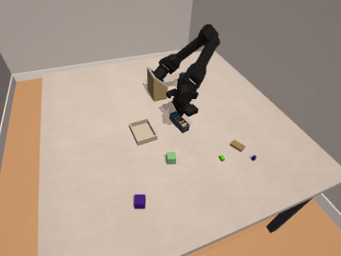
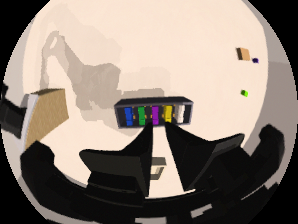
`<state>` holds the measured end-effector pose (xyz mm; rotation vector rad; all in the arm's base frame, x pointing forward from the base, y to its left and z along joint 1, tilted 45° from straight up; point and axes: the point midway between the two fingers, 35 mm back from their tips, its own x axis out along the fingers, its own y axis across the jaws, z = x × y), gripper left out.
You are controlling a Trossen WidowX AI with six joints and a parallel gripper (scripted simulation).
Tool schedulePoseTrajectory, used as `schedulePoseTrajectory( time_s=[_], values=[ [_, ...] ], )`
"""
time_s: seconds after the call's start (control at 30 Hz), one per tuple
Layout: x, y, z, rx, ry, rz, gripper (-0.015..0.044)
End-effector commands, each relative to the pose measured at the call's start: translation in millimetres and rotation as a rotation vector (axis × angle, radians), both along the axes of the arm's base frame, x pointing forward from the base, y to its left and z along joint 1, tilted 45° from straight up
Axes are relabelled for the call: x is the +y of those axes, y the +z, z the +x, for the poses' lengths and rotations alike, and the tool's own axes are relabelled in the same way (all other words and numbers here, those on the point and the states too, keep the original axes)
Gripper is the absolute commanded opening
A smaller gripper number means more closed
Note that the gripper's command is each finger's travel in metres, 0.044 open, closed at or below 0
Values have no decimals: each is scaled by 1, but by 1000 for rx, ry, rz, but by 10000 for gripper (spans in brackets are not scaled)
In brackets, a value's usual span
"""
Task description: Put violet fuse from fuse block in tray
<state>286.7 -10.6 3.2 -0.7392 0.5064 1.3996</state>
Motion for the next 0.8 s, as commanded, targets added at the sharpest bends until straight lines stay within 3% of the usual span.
schedulePoseTrajectory(
  time_s=[0.0, 0.77],
  values=[
    [3, -3, 0, 6, -4, 0, 74],
    [17, -19, 2, 6, -4, 2, 74]
  ],
)
